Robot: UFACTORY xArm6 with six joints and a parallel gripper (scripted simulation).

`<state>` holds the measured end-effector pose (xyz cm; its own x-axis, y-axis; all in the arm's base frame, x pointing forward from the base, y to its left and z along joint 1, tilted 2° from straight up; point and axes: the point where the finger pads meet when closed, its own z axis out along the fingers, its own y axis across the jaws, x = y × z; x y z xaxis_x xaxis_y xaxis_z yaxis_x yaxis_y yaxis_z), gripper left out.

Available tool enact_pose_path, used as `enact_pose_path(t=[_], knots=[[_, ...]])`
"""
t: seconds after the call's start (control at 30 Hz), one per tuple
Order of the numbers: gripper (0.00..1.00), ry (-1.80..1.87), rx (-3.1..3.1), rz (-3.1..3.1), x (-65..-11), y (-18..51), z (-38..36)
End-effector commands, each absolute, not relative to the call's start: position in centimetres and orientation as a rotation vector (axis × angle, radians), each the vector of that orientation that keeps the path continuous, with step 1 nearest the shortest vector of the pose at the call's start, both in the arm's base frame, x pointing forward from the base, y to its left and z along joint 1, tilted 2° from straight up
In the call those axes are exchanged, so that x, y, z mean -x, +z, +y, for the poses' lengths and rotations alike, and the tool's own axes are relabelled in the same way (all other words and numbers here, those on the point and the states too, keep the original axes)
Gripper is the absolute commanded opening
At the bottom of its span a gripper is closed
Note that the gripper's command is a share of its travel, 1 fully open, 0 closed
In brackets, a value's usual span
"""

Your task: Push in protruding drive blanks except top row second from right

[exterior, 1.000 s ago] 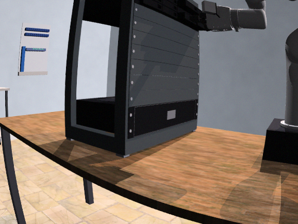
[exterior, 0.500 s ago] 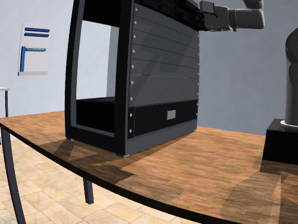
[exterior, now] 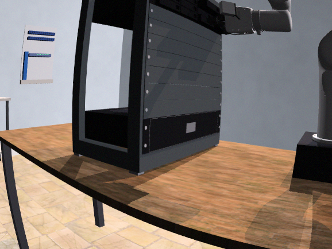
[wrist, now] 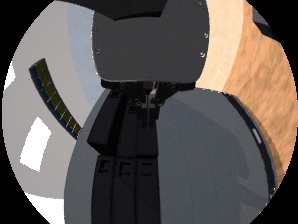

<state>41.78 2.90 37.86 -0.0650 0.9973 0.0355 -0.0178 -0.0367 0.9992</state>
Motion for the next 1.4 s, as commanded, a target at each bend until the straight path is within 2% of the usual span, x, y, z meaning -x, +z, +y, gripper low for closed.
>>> enact_pose_path(t=[0.0,1.37], knots=[[0.00,1.295,-1.187,1.222,-41.84,38.10,2.91],[0.00,1.295,-1.187,1.222,-42.67,38.18,2.96]])
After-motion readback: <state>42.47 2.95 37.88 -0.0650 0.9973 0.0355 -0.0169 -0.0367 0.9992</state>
